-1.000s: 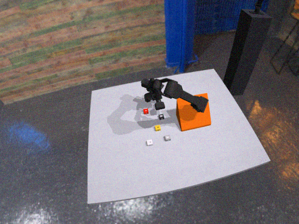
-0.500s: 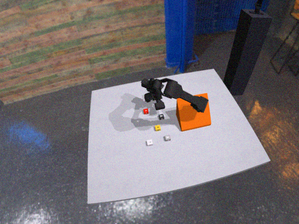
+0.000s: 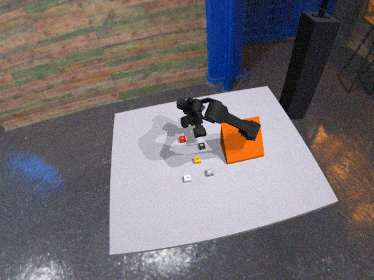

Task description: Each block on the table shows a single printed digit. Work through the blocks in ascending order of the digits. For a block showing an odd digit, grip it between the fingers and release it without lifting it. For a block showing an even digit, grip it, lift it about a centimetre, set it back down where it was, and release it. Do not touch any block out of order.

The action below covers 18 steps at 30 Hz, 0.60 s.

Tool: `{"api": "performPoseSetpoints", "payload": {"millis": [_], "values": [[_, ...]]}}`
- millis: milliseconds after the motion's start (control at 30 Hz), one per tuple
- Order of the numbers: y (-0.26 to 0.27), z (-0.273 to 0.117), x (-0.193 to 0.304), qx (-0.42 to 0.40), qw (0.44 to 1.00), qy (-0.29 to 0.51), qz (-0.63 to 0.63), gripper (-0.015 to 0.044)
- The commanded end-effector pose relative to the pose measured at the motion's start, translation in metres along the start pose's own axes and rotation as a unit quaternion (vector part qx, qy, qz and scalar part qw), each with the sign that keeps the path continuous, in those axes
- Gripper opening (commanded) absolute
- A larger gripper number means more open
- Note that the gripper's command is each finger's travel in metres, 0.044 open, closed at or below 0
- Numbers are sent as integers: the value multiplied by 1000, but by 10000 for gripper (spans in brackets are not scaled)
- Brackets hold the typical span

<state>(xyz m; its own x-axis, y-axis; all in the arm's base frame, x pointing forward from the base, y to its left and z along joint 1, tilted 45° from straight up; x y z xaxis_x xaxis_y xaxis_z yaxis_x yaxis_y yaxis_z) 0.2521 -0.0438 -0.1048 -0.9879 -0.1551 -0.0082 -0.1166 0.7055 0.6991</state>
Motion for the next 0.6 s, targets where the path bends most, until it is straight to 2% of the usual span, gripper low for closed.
{"api": "performPoseSetpoints", "payload": {"millis": [0,567], "values": [[0,1,0,-3,1000,-1,3,120],[0,-13,0,-2,1000,-1,4,120]]}}
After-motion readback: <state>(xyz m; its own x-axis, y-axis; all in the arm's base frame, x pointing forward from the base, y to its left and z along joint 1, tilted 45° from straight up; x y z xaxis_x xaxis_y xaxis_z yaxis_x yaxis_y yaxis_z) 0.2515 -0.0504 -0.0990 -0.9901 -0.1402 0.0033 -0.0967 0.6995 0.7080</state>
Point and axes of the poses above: the point midway between the two fingers, 35 mm back from their tips, its own z axis out along the fingers, its own y axis across the jaws, x = y × z, the point moved 6 cm from there along -z, back along the fingers, and after that the axes turned 2 degrees about z, right-handed, at the moved point
